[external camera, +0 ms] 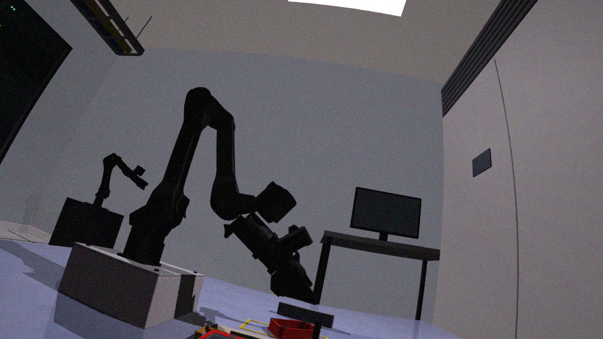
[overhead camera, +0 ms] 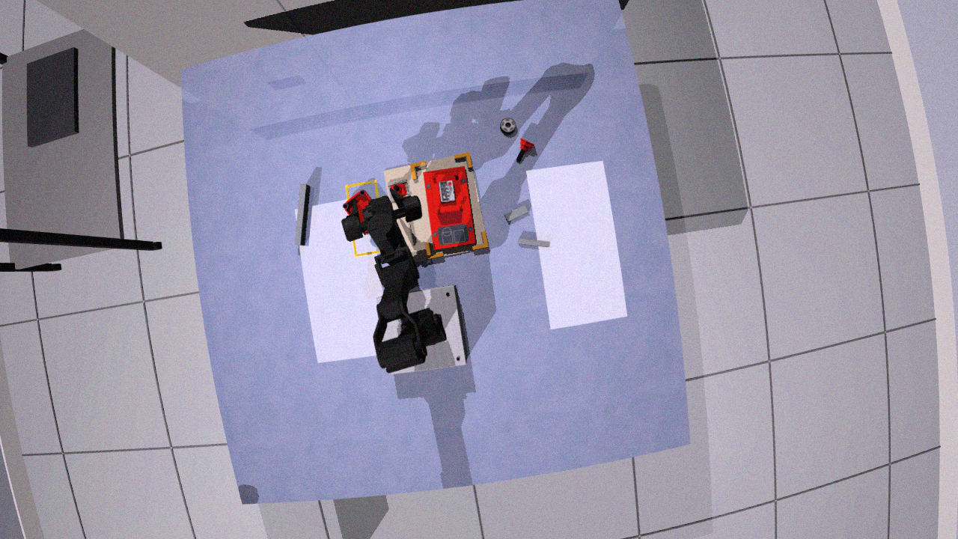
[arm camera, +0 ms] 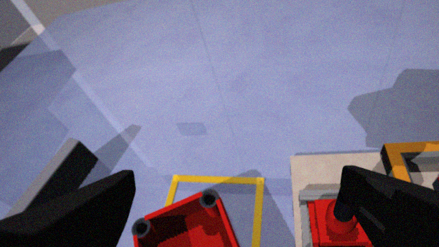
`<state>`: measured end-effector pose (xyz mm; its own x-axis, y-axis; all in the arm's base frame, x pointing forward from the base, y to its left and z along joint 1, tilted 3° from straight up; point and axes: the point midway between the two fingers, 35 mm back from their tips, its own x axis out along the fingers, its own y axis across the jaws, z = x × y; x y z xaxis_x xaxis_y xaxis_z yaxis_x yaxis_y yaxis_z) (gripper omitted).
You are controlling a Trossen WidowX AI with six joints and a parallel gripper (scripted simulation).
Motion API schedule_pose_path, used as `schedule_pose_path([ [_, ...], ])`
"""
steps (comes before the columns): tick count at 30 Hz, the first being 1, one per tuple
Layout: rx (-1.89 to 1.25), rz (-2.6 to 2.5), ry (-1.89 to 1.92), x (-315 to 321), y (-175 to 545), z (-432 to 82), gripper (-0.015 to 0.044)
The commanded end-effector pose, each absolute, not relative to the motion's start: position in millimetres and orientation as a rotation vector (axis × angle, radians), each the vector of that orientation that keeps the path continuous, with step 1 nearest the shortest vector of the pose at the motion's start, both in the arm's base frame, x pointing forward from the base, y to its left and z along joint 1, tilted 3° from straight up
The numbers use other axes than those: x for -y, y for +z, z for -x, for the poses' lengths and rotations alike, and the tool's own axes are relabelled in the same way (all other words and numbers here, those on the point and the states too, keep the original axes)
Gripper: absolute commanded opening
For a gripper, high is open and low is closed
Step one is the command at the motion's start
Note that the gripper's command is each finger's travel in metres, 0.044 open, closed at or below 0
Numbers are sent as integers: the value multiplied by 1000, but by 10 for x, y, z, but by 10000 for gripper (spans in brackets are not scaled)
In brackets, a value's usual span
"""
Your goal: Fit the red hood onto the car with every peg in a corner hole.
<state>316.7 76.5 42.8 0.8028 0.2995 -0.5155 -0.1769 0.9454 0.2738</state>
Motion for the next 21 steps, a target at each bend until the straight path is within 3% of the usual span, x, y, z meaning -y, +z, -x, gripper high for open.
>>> schedule_pose_path([
  [1,-542,5,433,-1126,303,-2973,440],
  [21,-514,85,498,-1254,218,-2910,440],
])
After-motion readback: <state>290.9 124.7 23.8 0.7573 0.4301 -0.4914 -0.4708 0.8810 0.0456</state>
